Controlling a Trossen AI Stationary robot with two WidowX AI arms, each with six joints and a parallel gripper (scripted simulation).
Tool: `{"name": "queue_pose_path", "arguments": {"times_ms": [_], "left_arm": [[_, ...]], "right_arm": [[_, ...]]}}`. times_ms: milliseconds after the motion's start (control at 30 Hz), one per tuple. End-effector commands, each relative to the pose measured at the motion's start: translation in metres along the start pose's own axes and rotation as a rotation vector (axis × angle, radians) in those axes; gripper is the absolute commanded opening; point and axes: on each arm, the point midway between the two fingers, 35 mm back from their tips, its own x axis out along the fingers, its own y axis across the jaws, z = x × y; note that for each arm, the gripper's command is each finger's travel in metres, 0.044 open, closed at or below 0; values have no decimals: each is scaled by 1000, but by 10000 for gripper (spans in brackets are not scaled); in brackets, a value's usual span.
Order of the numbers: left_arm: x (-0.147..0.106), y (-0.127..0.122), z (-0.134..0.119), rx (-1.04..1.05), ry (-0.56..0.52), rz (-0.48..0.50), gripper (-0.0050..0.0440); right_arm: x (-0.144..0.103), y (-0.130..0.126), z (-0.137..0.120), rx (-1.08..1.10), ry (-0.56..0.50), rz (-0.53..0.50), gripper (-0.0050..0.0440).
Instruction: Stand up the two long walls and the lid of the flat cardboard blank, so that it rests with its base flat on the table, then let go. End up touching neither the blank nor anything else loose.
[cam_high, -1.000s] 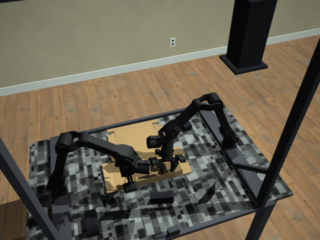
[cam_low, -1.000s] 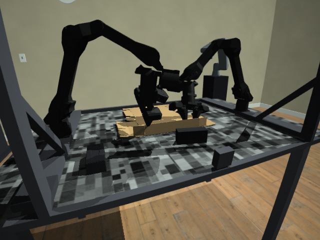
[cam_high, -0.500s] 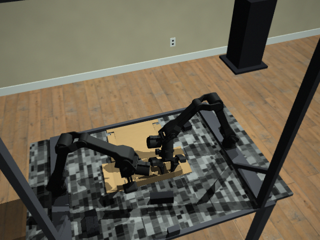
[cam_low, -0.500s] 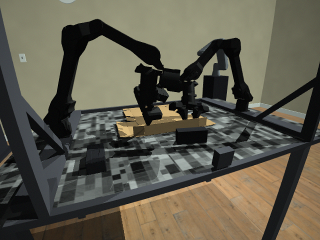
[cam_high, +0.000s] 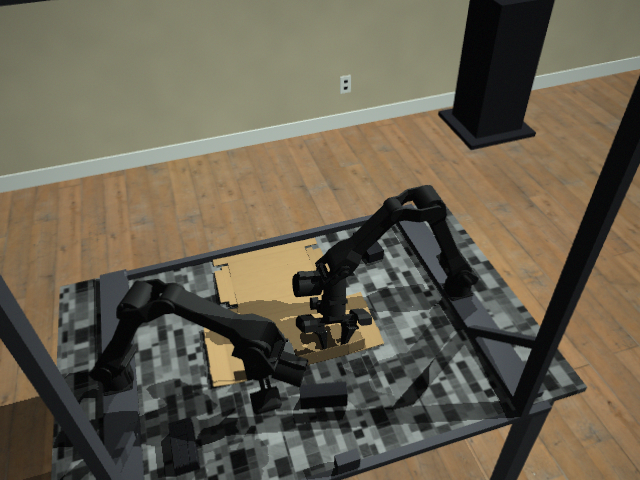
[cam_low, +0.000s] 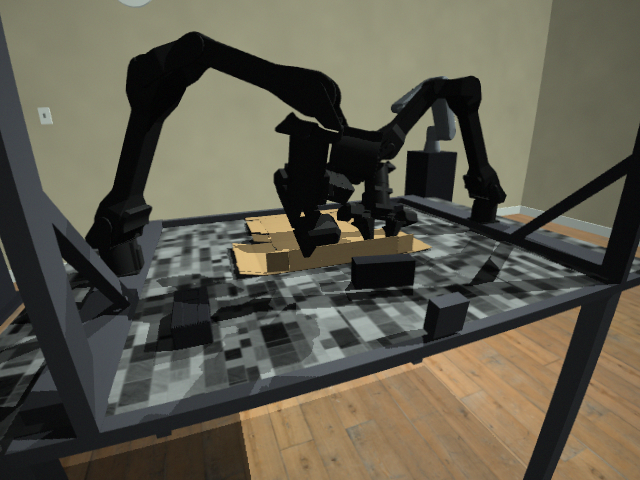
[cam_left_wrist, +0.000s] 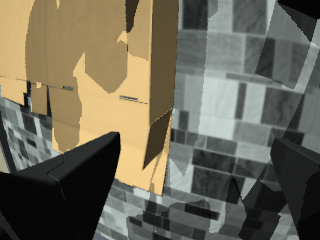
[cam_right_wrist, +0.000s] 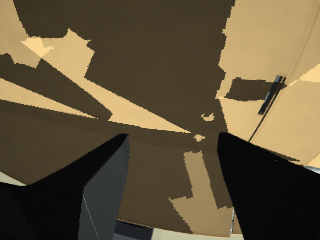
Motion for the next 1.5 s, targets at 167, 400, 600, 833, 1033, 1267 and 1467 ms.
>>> {"name": "queue_pose_path", "arguments": {"times_ms": [167, 400, 600, 833, 1033, 1267, 1467], "left_arm": [[-8, -1, 5, -23, -1, -4, 254], [-8, -1, 5, -23, -1, -4, 86], [-8, -1, 5, -23, -1, -4, 0], [-8, -1, 5, -23, -1, -4, 0], [-3, 4, 9, -112, 2, -33, 98], [3, 11, 14, -212, 12, -63, 98], [9, 18, 19, -328, 25, -98, 98]], "right_arm": [[-5, -2, -2, 33, -28, -80, 347], [-52, 27, -30, 48, -59, -99, 440], [-68, 19, -39, 81, -67, -163, 440], [-68, 19, -39, 81, -67, -163, 440], [-76, 8, -46, -217, -61, -168, 440], [-84, -5, -51, -481, -64, -188, 440], [-92, -20, -57, -848, -57, -220, 440]]}}
